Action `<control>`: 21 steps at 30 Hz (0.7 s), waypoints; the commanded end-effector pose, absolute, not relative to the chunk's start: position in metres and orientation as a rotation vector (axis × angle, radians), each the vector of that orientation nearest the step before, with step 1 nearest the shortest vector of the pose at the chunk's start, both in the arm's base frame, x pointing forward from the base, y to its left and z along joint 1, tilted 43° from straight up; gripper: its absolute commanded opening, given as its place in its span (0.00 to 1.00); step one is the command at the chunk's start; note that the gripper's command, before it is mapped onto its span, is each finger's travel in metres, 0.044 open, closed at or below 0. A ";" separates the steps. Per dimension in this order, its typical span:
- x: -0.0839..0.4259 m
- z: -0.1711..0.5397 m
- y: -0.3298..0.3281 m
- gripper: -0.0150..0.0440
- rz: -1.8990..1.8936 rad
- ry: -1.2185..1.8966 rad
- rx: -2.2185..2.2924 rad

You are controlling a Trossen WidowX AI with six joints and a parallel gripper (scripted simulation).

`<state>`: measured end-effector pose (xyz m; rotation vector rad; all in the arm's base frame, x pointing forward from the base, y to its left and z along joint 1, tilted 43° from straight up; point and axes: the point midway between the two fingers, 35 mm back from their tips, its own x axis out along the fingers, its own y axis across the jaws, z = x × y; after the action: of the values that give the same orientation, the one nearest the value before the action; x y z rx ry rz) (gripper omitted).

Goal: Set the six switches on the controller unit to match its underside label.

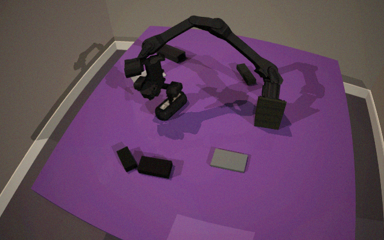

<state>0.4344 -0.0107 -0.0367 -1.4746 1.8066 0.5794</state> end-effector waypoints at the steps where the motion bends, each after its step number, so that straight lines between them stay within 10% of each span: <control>1: 0.433 -0.040 -0.006 1.00 0.297 1.774 -1.340; 21: 0.433 -0.053 -0.017 1.00 0.287 1.776 -1.335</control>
<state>0.4349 -0.0120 -0.0478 -1.3326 1.7650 0.2858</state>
